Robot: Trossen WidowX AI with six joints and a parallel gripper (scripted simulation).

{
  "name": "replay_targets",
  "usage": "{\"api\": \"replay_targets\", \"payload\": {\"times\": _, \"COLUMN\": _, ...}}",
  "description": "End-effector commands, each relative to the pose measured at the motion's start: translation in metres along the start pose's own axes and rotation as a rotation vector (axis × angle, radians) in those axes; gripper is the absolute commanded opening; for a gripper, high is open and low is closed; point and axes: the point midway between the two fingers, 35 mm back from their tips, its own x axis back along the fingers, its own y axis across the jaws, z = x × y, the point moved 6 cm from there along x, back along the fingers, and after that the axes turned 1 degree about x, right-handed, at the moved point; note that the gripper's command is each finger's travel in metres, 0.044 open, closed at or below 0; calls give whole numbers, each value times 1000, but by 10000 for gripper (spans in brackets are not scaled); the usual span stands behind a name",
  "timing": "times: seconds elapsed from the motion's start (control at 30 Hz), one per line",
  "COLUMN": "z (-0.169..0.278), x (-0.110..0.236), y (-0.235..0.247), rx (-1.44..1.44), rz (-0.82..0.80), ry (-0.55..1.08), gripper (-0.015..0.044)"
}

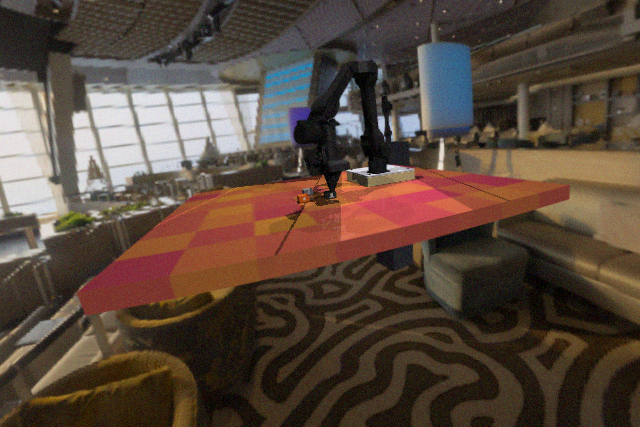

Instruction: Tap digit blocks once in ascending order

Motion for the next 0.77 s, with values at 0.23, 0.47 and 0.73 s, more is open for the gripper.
{"api": "replay_targets", "payload": {"times": 0.23, "z": -5, "x": 38, "y": 13, "rx": -5, "rz": 1, "ry": 0, "gripper": 99}}
{"api": "replay_targets", "payload": {"times": 0.47, "z": -16, "x": 96, "y": 76, "rx": -5, "rz": -6, "ry": 0, "gripper": 282}}
{"api": "replay_targets", "payload": {"times": 0.73, "z": -15, "x": 108, "y": 89, "rx": -5, "rz": -7, "ry": 0, "gripper": 400}}
